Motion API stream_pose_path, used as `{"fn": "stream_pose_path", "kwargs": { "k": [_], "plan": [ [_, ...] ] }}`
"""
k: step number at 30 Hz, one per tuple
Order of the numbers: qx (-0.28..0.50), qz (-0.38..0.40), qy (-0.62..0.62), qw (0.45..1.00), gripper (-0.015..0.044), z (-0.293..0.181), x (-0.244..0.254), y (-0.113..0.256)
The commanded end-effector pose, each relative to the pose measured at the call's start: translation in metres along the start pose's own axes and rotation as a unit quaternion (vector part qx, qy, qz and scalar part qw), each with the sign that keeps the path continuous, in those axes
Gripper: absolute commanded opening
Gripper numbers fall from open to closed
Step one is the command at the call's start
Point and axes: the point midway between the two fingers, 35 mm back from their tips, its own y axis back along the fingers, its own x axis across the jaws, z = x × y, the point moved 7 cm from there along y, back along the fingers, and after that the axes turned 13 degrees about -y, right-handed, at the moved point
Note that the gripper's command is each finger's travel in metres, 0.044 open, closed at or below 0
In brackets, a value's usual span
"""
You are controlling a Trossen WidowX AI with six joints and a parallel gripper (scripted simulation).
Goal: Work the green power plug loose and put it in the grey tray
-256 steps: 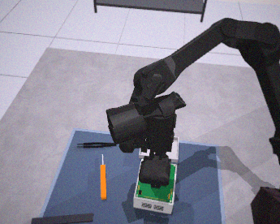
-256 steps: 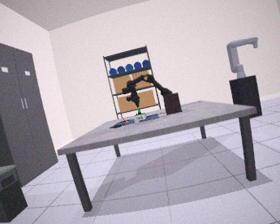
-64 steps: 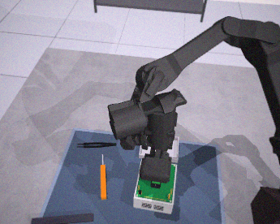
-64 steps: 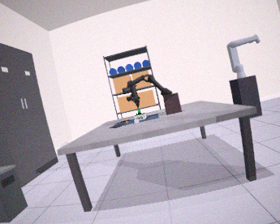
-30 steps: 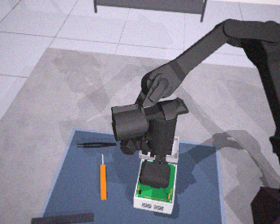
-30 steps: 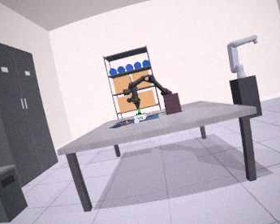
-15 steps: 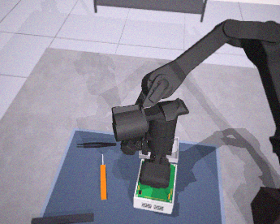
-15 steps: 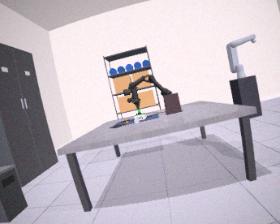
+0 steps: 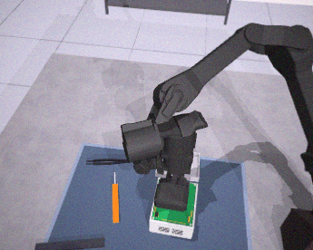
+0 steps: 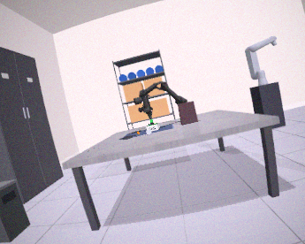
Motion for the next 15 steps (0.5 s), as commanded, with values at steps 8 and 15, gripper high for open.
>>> {"fn": "stream_pose_path", "kwargs": {
  "k": [8,15],
  "plan": [
    [-0.010,0.021,0.010,1.000,0.0000,-0.002,-0.003,0.019],
    [0.005,0.084,0.011,0.996,0.0000,0.003,-0.023,0.020]
  ]
}}
